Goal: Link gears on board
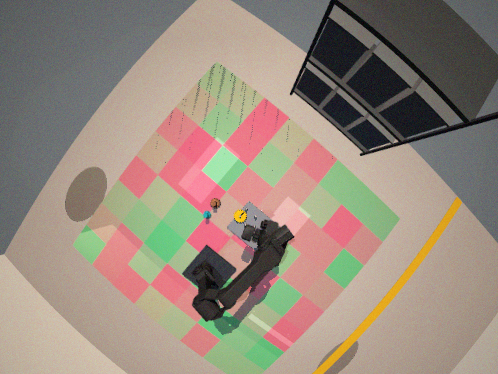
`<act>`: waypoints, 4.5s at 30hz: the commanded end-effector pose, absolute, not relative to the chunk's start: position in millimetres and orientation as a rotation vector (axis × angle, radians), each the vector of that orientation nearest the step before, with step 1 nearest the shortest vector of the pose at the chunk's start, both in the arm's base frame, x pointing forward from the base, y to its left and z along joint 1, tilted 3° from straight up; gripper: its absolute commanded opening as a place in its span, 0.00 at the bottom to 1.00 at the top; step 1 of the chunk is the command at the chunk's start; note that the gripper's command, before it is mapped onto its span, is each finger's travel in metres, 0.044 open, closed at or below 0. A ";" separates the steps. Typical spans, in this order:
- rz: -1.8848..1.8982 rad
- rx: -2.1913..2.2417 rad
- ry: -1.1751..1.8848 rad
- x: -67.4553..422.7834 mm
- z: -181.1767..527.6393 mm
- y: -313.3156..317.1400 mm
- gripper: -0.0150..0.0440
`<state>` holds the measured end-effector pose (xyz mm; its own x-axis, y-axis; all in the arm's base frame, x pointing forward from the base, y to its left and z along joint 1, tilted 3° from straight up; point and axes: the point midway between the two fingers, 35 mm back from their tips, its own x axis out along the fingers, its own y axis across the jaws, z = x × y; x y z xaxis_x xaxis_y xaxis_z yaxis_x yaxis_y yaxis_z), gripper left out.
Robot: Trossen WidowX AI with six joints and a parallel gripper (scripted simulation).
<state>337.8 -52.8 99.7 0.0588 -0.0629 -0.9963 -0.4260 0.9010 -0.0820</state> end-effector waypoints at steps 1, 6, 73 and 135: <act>0.273 -0.382 1.499 338.5 94.2 -52.5 0.25; 0.195 -0.300 1.507 339.1 87.3 -52.5 0.25; -0.029 -0.063 1.512 340.0 74.4 -53.1 0.25; 0.099 -0.198 1.512 339.6 76.4 -52.8 0.49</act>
